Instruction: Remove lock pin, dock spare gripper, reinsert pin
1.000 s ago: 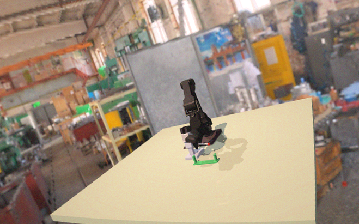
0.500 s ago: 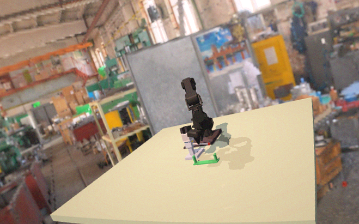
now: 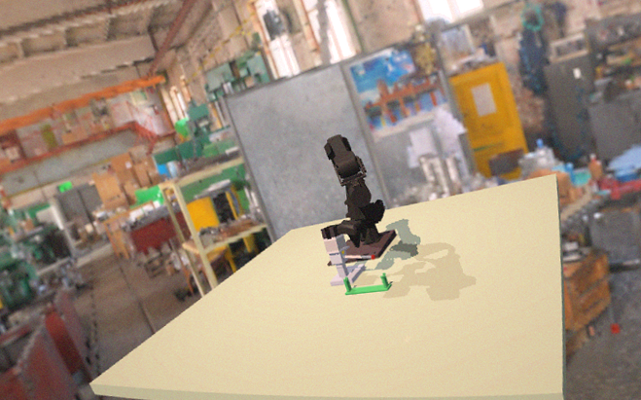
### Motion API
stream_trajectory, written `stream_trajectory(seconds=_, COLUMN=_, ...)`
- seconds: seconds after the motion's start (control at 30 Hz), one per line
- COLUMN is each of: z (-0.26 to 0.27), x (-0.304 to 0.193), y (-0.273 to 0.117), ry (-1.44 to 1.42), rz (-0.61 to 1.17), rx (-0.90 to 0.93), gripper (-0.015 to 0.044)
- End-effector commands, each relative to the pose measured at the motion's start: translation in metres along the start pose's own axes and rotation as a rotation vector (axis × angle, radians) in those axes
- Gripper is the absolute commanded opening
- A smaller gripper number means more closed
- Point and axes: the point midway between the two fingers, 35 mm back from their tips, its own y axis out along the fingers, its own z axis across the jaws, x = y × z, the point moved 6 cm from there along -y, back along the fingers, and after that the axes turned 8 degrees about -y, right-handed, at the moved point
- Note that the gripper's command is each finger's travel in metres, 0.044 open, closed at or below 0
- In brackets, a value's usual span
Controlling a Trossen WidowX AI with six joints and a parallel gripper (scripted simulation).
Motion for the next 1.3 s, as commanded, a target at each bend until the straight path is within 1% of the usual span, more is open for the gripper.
stream_trajectory(seconds=0.0, z=0.0, x=0.004, y=-0.009, ry=0.0, rz=-0.001, rx=0.0, gripper=0.02)
stream_trajectory(seconds=0.2, z=-0.001, x=0.008, y=-0.021, ry=-0.001, rz=0.001, rx=-0.001, gripper=0.02)
stream_trajectory(seconds=0.23, z=-0.001, x=0.005, y=-0.014, ry=-0.002, rz=0.003, rx=-0.001, gripper=0.0226)
stream_trajectory(seconds=0.5, z=-0.001, x=0.005, y=-0.014, ry=-0.002, rz=0.003, rx=-0.001, gripper=0.0436)
stream_trajectory(seconds=1.27, z=-0.001, x=0.005, y=-0.014, ry=-0.002, rz=0.003, rx=-0.001, gripper=0.044)
